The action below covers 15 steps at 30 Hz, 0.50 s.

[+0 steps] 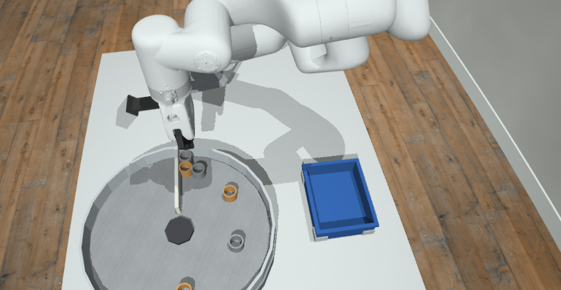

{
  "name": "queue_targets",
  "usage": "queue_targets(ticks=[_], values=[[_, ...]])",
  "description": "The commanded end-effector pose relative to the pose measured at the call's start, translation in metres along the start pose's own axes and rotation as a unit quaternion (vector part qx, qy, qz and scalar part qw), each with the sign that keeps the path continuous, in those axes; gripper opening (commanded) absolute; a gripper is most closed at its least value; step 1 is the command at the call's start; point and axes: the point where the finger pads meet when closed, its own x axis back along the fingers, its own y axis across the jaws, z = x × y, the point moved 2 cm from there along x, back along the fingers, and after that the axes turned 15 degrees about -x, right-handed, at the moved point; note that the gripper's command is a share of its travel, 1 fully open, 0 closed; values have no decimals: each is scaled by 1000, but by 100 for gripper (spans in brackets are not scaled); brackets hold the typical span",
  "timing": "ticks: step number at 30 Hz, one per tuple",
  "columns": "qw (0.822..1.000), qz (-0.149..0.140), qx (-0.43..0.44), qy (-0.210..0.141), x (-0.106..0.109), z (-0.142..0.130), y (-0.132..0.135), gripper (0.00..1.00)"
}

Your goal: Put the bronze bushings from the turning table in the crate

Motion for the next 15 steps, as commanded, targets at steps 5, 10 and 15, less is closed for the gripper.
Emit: queue_targets(ticks=[5,10,15], values=[[1000,2,0,2,2,1,-1,13],[1000,2,0,2,2,1,-1,13],[1000,2,0,2,2,1,-1,13]])
